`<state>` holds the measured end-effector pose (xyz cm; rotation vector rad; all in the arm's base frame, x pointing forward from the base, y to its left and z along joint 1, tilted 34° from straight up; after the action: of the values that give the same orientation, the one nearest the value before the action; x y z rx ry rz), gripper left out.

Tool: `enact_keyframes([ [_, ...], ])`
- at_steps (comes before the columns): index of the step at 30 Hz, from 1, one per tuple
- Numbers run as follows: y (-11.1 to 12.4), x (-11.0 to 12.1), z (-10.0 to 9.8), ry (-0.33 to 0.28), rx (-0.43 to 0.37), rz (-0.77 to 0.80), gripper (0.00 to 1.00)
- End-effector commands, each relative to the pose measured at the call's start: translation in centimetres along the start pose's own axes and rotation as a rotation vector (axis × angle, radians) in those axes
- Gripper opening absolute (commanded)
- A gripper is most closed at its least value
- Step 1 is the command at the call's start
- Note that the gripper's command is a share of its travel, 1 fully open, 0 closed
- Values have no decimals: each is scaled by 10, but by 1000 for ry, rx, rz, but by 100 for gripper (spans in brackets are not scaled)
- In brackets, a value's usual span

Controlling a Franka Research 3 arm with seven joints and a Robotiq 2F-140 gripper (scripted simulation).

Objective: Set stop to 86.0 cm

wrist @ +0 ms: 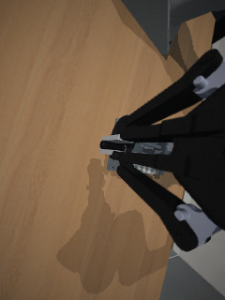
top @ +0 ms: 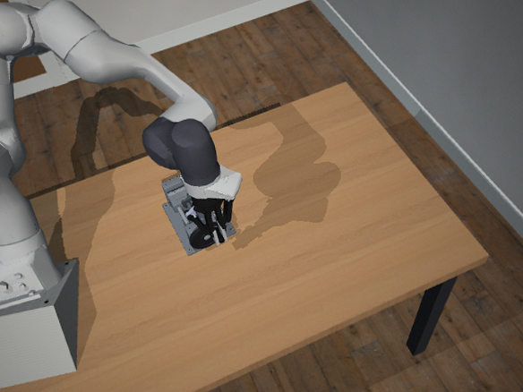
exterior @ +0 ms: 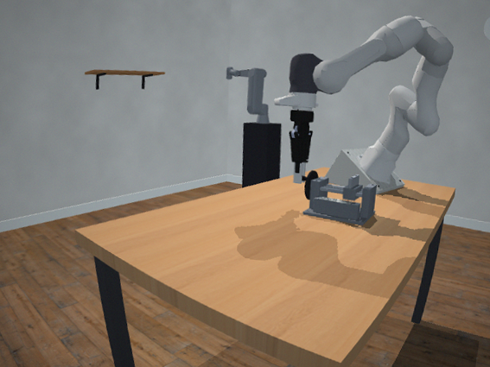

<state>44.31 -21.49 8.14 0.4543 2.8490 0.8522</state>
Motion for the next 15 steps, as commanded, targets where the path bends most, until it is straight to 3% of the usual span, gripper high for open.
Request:
enact_keyframes([
  [1, -3, 10, -7, 8, -3, 4, 4],
  [15, -9, 35, -9, 8, -3, 4, 4],
])
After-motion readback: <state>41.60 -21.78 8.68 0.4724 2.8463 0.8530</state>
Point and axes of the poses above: the point where the finger pads meet when closed, its own z axis out along the fingers, its own x axis across the jaws, y = z × x, the point moved 5 cm from there along -z, back along the fingers, and after that the axes turned 14 degrees about z, right-handed, at the moved point
